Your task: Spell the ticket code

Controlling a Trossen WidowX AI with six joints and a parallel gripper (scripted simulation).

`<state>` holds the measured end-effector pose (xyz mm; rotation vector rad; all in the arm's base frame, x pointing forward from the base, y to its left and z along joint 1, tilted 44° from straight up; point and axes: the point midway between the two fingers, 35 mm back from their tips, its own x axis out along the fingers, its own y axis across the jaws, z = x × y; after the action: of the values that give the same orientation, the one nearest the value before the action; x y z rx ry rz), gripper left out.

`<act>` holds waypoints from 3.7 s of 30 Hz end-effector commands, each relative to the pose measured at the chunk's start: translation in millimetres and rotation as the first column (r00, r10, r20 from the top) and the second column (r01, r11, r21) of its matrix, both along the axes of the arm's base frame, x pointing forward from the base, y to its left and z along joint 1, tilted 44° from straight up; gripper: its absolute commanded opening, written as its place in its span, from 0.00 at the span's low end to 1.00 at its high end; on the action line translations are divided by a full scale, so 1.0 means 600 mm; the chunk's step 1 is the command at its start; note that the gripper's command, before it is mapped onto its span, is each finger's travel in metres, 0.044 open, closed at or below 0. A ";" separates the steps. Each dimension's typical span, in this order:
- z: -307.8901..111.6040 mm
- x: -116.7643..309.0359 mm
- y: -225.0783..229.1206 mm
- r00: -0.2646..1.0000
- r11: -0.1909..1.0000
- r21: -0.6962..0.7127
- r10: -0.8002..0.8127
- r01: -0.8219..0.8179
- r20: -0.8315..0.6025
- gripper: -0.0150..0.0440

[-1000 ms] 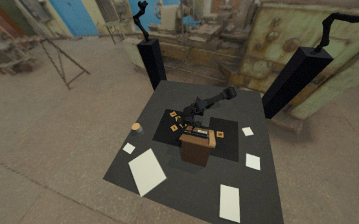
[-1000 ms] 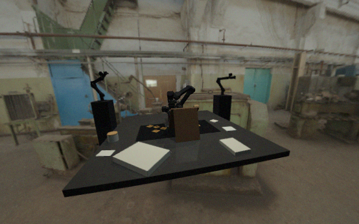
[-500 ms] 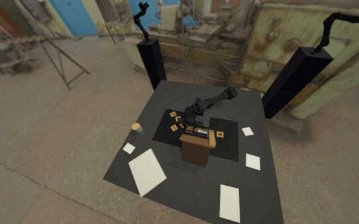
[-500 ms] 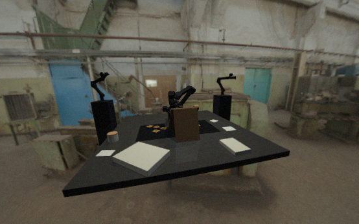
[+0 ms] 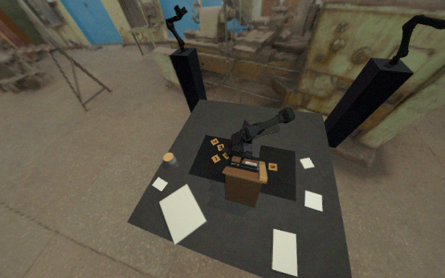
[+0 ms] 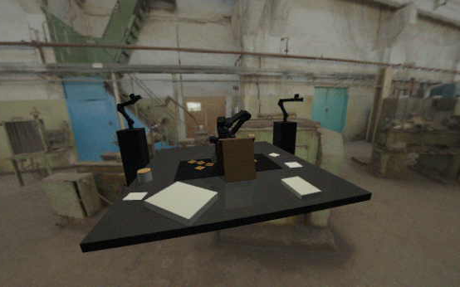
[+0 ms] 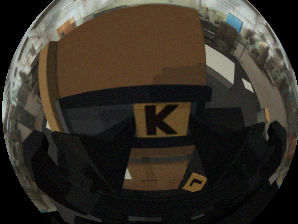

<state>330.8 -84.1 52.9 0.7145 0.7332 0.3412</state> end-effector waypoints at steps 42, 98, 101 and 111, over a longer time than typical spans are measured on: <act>0.034 0.000 0.029 1.000 1.000 -0.006 -0.004 0.004 0.006 0.25; 0.072 -0.004 0.070 1.000 1.000 -0.004 -0.004 0.004 0.006 0.25; 0.074 -0.004 0.072 1.000 1.000 -0.004 -0.004 0.004 0.006 0.25; 0.081 -0.004 0.080 1.000 1.000 -0.003 -0.004 0.004 0.006 0.25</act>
<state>328.5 -37.1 97.9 0.7145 0.7325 0.3426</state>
